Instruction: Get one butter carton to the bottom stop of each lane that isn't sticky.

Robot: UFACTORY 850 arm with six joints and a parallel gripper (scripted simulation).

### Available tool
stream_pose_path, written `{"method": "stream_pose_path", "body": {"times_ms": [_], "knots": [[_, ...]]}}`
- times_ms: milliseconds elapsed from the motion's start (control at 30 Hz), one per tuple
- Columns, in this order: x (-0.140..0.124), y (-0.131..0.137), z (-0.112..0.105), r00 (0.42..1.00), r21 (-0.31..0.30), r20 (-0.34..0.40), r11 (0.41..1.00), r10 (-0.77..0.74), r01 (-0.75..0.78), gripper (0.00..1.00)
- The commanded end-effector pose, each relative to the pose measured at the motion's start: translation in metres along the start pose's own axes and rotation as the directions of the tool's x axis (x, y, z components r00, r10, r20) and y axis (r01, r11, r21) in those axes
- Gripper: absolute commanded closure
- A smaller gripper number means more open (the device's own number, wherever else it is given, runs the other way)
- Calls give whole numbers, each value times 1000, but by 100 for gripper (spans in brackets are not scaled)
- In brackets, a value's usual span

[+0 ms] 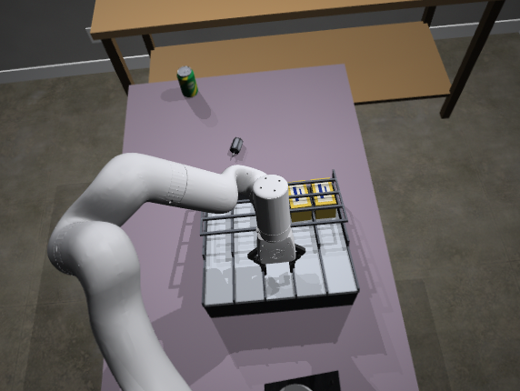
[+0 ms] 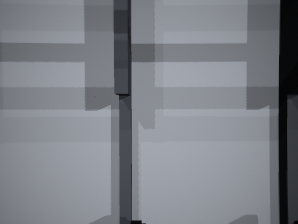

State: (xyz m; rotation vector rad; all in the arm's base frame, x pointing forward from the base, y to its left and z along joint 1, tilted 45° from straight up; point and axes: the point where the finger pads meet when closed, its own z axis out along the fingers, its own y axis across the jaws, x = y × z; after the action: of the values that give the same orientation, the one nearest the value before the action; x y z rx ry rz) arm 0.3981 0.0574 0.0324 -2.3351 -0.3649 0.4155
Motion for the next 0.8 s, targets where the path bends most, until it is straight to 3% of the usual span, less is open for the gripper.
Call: {"method": "stream_pose_path", "body": {"times_ms": [0,767], "knots": [[0,0,-1,1000,-1,-1,1000,0,0,23],[0,0,-1,1000,-1,-1,1000,0,0,22]]}}
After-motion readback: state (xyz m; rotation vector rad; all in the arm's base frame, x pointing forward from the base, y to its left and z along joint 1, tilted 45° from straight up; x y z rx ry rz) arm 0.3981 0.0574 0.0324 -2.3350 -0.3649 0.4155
